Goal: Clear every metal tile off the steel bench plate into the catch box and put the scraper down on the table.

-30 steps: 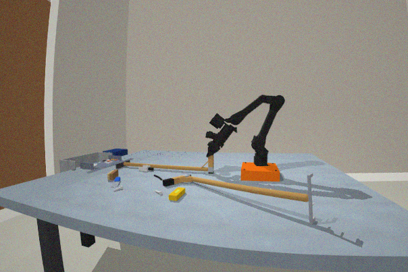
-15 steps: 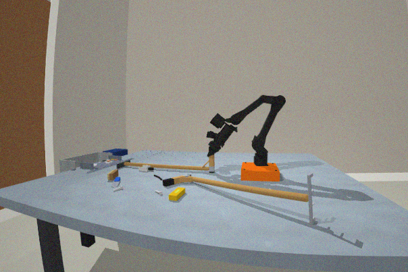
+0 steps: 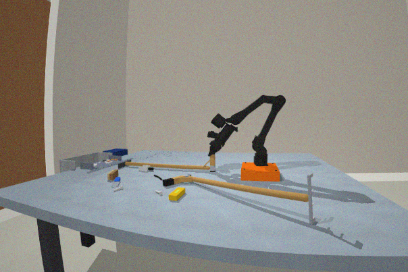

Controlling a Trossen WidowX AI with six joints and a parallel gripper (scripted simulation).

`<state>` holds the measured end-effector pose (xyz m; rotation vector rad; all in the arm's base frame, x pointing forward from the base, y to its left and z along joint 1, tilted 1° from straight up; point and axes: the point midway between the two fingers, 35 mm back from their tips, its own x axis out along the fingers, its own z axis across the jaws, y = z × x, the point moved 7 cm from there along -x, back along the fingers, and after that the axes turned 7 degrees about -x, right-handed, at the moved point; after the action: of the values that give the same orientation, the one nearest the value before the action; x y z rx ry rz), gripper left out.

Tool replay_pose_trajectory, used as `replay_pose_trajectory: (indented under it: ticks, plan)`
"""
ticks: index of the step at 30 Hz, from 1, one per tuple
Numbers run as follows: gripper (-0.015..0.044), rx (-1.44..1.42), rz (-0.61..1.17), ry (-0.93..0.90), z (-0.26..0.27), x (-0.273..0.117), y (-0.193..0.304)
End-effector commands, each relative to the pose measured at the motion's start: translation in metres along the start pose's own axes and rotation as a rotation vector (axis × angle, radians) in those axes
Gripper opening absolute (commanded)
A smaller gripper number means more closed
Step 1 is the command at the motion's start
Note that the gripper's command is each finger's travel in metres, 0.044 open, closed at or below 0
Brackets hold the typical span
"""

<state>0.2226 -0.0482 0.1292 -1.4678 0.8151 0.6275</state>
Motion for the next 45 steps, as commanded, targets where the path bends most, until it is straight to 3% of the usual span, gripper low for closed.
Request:
replay_pose_trajectory:
  ticks: [1,45]
  plan:
    - [0.0000,0.004,-0.002,0.006,-0.007,-0.001,0.001]
    - [0.0000,0.003,-0.009,0.009,-0.037,0.003,-0.004]
